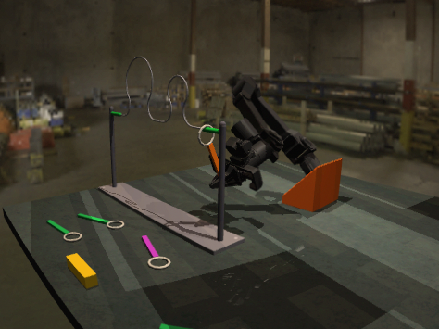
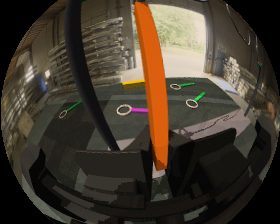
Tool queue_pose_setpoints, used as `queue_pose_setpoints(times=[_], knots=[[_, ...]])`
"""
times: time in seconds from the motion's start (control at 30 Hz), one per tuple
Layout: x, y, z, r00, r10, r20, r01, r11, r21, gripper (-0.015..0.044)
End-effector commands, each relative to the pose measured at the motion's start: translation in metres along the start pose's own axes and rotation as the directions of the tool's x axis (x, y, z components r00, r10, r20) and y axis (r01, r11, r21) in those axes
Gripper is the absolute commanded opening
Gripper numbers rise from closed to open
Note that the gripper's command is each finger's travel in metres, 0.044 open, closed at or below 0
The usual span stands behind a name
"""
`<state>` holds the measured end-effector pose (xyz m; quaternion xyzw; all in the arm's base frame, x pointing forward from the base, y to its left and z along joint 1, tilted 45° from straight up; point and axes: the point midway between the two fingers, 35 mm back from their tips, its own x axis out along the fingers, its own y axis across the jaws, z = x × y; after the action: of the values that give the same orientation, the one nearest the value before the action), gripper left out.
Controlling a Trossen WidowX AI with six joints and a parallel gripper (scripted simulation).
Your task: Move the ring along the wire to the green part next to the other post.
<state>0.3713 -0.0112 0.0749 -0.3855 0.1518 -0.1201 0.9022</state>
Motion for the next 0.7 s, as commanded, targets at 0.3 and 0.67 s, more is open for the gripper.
queue_pose_setpoints(times=[0.3, 0.67], knots=[[0.0000, 0.0000, -0.0006, 1.000, 0.001, 0.001, -0.001, 1.000, -0.004, -0.0150], [-0.0006, 0.0001, -0.0001, 1.000, 0.000, 0.000, 0.000, 1.000, 0.000, 0.0139]])
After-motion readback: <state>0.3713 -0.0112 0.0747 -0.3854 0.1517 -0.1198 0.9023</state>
